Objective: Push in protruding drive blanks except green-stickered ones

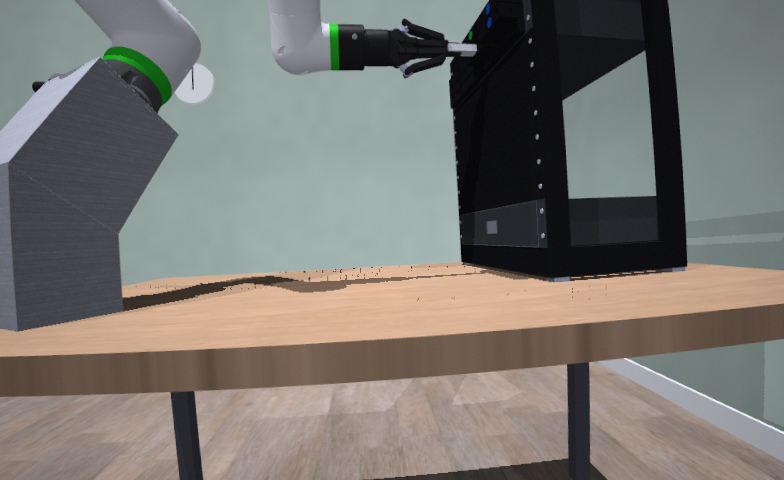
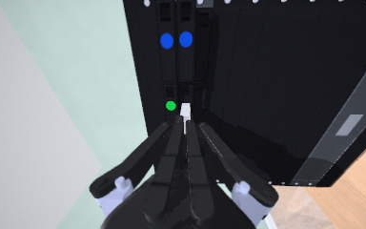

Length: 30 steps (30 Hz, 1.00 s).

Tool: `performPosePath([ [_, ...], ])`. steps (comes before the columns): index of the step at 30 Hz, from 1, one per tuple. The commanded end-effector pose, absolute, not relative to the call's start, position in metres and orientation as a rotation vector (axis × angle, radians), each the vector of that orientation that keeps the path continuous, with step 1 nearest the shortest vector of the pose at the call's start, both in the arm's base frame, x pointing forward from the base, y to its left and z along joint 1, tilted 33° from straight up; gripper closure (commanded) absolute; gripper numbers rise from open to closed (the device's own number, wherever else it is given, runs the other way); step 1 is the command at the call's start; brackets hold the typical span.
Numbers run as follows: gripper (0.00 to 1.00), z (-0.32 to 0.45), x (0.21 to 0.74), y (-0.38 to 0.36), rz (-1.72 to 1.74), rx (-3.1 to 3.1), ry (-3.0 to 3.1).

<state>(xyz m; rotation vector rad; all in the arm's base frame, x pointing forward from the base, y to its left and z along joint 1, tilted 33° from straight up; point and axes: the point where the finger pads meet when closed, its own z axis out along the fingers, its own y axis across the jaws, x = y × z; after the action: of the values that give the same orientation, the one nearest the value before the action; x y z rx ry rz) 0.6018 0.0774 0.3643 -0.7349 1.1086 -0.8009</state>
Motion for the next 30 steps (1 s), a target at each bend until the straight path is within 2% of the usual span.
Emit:
performPosePath([
  [1,1.0,0.365,0.602,0.077,-0.801,-0.735,1.108],
  [30,1.0,0.368,0.614,0.079,-0.801,-0.735,1.108],
])
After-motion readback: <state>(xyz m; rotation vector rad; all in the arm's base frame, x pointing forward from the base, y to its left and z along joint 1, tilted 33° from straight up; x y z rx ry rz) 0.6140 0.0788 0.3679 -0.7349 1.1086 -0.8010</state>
